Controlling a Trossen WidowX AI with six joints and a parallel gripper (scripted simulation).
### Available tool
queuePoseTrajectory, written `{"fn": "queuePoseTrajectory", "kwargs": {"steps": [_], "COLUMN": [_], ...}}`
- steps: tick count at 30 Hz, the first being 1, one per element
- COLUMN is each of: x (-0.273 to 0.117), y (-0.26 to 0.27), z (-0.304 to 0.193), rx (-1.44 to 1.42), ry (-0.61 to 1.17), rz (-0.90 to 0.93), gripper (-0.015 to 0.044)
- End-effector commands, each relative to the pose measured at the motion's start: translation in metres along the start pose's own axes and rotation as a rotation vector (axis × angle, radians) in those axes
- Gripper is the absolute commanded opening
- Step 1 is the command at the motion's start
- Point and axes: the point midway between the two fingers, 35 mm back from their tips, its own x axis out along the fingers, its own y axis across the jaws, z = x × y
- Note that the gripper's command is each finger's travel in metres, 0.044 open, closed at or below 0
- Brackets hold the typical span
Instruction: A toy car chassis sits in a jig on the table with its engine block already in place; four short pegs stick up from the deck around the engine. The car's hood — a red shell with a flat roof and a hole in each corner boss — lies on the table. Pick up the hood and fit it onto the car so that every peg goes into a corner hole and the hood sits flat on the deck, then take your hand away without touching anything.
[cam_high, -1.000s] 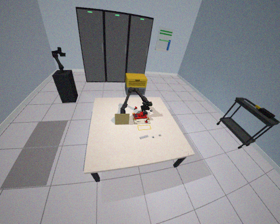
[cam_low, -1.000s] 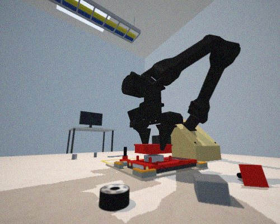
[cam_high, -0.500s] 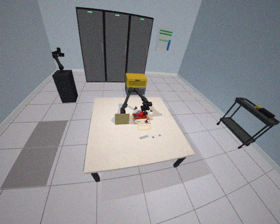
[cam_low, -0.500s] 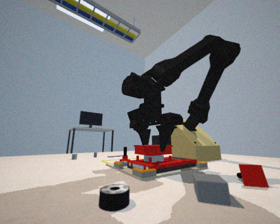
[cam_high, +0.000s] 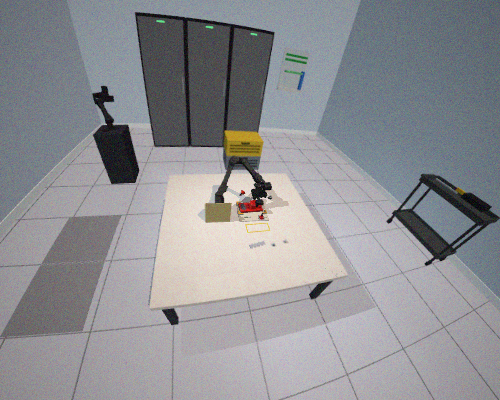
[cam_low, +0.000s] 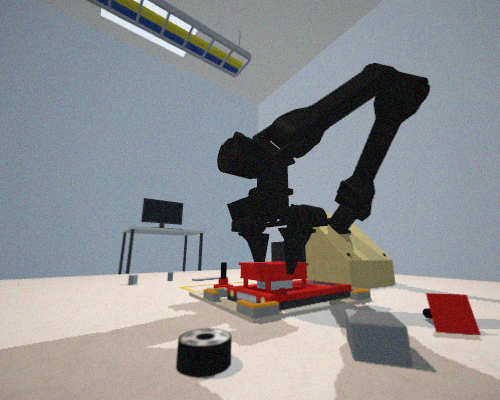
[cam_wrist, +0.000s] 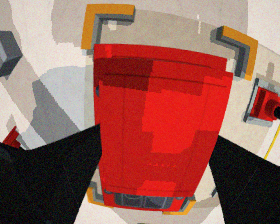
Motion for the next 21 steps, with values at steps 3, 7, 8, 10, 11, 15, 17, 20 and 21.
{"fn": "queuePoseTrajectory", "kwargs": {"steps": [3,7,8,10,11,15,17,20,21], "x": [0.0028,0.0034,0.0032,0.0026,0.0023,0.0007,-0.0001,-0.0012,-0.0016], "y": [0.0,0.0,0.0,0.0,0.0,-0.0001,-0.0001,-0.0001,-0.0001], "z": [-0.0003,-0.0003,-0.0003,-0.0003,-0.0003,-0.0002,-0.0002,-0.0002,-0.0002], "rx": [0.004,0.004,0.004,0.004,0.004,0.004,0.004,0.004,0.004], "ry": [0.001,0.001,0.001,0.001,0.001,0.001,0.001,0.001,0.001], "rz": [0.002,0.002,0.002,0.001,0.001,0.001,0.001,0.001,0.001], "gripper": [0.0,0.0,0.0,0.0,0.0,0.0,0.0,0.0,0.0]}}
